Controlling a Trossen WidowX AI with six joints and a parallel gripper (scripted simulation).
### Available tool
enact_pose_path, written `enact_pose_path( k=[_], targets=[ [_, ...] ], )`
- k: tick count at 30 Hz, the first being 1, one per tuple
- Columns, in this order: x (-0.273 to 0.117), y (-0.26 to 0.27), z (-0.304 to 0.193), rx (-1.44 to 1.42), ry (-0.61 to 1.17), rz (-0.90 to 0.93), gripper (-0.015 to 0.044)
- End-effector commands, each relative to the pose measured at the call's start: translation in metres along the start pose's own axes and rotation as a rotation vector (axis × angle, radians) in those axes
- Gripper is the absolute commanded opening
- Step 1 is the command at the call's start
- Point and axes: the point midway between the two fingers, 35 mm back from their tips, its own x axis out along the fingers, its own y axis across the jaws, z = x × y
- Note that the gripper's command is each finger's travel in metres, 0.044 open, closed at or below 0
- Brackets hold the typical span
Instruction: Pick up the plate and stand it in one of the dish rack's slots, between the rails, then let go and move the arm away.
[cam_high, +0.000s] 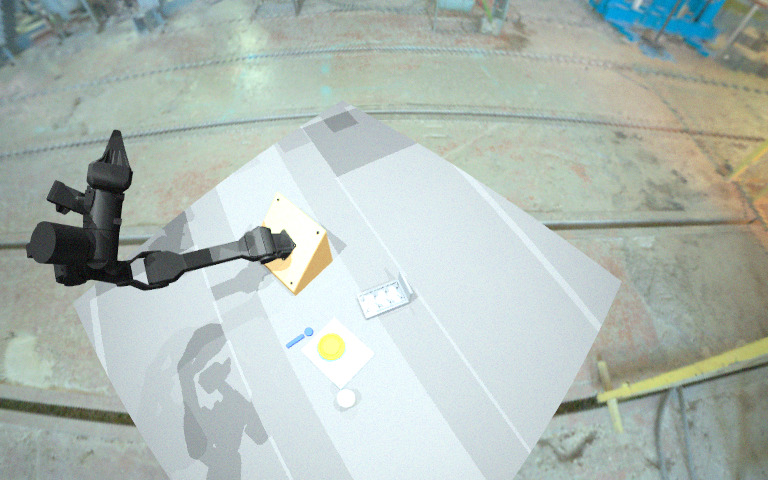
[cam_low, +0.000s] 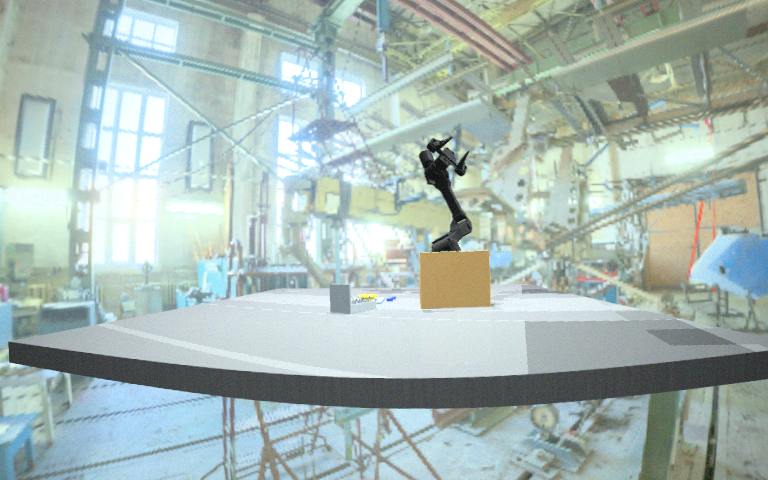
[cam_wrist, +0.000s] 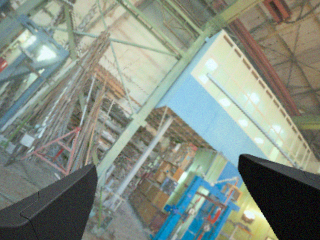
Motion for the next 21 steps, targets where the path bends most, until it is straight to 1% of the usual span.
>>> enact_pose_path(
  k=[1,7,14,21],
  targets=[
    [0.000,-0.001,0.000,0.001,0.001,-0.002,0.0400],
    [0.002,-0.027,-0.020,0.063,0.067,-0.087,0.0400],
    [-0.001,-0.071,-0.061,0.194,0.188,-0.236,0.0400],
    [-0.011,-0.109,-0.106,0.340,0.310,-0.382,0.0400]
  ],
)
